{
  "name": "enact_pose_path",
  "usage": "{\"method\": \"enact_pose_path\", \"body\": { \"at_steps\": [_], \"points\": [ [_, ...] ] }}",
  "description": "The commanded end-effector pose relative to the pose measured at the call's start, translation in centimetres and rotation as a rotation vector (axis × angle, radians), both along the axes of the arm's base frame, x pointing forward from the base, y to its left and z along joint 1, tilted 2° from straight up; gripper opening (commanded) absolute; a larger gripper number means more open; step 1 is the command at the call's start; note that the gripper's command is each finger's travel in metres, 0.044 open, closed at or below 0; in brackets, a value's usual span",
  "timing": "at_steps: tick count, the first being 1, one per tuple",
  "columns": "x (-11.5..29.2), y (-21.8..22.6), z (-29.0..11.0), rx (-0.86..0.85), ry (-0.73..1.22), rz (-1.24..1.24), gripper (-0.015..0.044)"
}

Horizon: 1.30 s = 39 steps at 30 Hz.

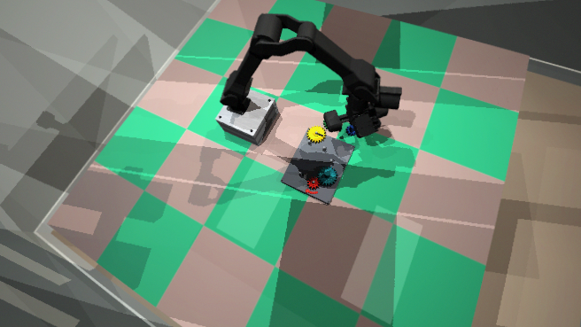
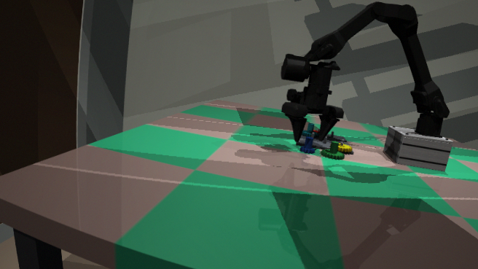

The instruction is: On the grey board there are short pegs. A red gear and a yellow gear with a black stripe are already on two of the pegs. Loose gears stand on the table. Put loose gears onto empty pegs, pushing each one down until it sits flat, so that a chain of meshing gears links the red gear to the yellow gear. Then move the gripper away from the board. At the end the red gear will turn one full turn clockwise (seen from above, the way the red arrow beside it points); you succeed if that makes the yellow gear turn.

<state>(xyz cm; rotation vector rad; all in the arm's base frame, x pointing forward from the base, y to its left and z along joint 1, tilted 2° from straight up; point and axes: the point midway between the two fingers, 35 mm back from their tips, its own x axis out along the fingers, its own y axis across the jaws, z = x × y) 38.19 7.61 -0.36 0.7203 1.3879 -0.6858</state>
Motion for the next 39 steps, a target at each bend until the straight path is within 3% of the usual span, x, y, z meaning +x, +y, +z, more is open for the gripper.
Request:
{"method": "enact_pose_path", "body": {
  "at_steps": [1,23,37,39],
  "points": [
    [-0.02,-0.07,-0.21,-0.004,0.003,-0.003,0.0440],
    [-0.02,-0.07,-0.21,-0.004,0.003,-0.003,0.0440],
    [-0.02,-0.07,-0.21,-0.004,0.003,-0.003,0.0072],
    [-0.02,-0.07,-0.21,-0.004,0.003,-0.003,0.0059]
  ]
}}
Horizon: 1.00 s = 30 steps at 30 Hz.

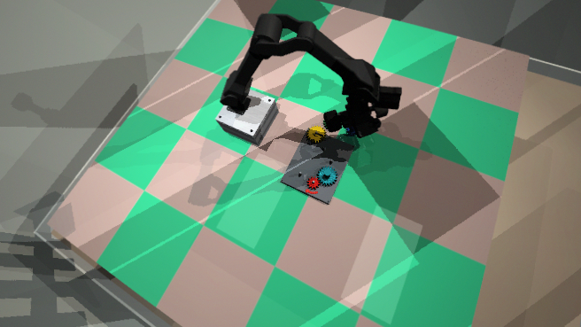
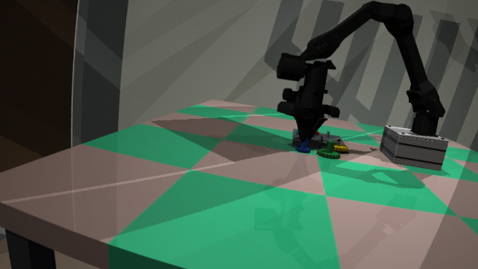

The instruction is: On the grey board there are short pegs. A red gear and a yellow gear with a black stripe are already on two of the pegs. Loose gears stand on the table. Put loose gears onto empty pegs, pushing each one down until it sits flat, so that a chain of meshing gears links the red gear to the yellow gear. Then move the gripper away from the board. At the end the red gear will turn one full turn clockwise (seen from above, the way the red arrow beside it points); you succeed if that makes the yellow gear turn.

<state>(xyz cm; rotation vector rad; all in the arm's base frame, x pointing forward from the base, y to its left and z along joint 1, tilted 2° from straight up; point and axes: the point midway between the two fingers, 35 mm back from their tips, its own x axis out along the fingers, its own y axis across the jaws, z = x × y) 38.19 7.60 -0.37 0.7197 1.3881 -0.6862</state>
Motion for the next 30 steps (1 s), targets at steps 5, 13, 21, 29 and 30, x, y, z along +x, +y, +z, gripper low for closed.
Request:
{"method": "enact_pose_path", "body": {
  "at_steps": [5,13,21,29,30],
  "points": [
    [0.0,-0.1,-0.2,-0.004,0.003,-0.003,0.0006],
    [0.3,0.1,1.6,-0.004,0.002,-0.003,0.0000],
    [0.5,0.3,4.0,-0.003,0.001,-0.004,0.0000],
    [0.5,0.5,6.3,-0.003,0.001,-0.004,0.0000],
    [0.4,0.5,6.6,-0.003,0.001,-0.004,0.0000]
  ]
}}
